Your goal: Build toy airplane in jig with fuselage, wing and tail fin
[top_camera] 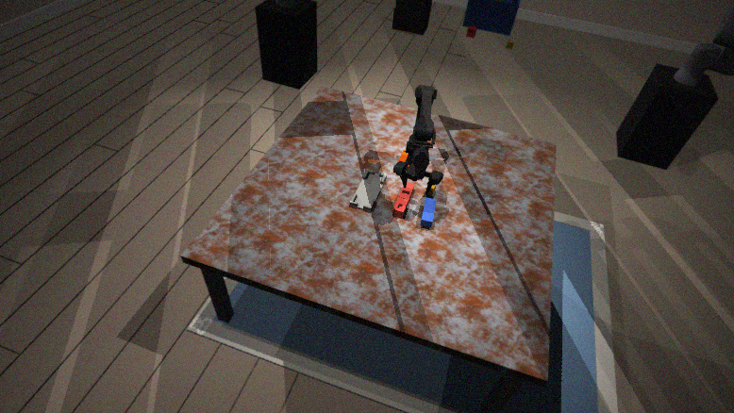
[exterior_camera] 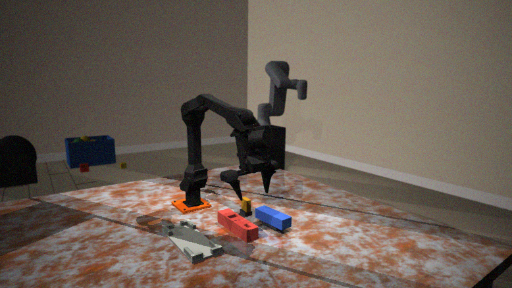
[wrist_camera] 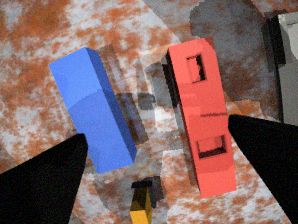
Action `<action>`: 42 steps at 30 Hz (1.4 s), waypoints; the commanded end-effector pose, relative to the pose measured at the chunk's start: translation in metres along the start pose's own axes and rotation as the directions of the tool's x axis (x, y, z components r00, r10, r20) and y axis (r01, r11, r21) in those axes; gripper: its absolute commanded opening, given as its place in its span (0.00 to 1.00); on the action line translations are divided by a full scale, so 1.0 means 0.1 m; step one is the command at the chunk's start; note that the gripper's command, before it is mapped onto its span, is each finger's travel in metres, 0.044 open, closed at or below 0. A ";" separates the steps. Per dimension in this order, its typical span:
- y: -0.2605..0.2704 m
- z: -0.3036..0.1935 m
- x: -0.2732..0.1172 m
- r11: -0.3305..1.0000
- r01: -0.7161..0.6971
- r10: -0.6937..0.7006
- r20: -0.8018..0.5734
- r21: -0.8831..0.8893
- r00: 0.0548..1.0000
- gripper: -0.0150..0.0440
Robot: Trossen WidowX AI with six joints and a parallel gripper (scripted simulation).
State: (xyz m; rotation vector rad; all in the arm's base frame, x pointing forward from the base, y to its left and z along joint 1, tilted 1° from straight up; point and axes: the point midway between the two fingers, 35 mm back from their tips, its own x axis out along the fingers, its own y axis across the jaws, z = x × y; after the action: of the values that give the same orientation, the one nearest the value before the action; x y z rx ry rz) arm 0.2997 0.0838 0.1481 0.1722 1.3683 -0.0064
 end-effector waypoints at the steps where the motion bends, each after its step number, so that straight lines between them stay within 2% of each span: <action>1: -0.45 -0.18 -0.16 0.982 0.094 -0.121 -0.162 -0.165 0.979 1.00; 10: -0.45 -0.18 -0.14 0.982 0.094 -0.121 -0.162 -0.165 0.979 1.00; 15: -0.51 -0.26 0.34 0.982 0.094 -0.121 -0.162 -0.165 0.979 1.00; 42: -0.56 -0.32 0.75 0.982 0.094 -0.121 -0.162 -0.165 0.979 1.00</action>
State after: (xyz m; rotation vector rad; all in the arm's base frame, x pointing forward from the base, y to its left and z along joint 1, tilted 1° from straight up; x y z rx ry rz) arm 0.2779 0.0403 0.0682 -0.0286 1.5412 0.0257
